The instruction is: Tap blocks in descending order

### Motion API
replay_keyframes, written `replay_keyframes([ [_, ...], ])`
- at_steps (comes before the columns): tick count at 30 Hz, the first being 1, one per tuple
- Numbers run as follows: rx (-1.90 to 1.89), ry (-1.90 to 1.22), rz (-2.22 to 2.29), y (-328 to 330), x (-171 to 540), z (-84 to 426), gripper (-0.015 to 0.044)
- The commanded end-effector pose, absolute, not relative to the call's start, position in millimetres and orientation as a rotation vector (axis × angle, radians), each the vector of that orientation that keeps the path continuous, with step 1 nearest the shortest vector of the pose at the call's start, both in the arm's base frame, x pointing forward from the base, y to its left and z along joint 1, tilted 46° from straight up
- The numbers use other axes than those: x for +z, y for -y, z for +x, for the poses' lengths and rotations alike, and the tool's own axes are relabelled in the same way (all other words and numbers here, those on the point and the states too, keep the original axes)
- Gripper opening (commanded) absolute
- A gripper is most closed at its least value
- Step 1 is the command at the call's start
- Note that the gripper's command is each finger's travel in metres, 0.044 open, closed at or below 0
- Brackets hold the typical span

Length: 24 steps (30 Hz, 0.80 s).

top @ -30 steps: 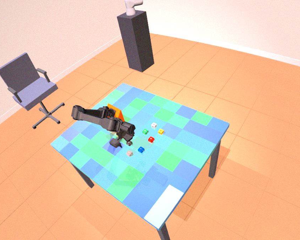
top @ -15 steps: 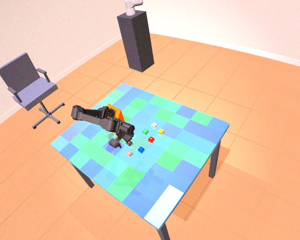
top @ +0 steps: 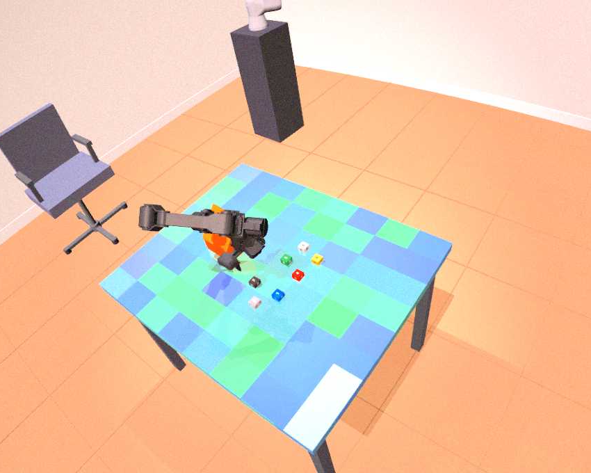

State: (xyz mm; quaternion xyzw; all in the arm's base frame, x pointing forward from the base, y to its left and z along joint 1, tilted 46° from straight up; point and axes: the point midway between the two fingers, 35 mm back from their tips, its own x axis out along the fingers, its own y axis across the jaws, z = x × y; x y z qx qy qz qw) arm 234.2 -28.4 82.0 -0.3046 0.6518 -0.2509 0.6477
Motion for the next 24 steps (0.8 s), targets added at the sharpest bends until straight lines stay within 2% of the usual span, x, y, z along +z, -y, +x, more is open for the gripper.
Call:
replay_keyframes([
  [1, -0.582, -1.474, -0.677, 26.1, 77.3, 224.9, 0.0400],
  [19, -0.582, -1.474, -0.677, 26.1, 77.3, 224.9, 0.0400],
  [24, -0.571, -1.474, -0.670, -5.6, 50.4, 240.6, 0.0400],
])
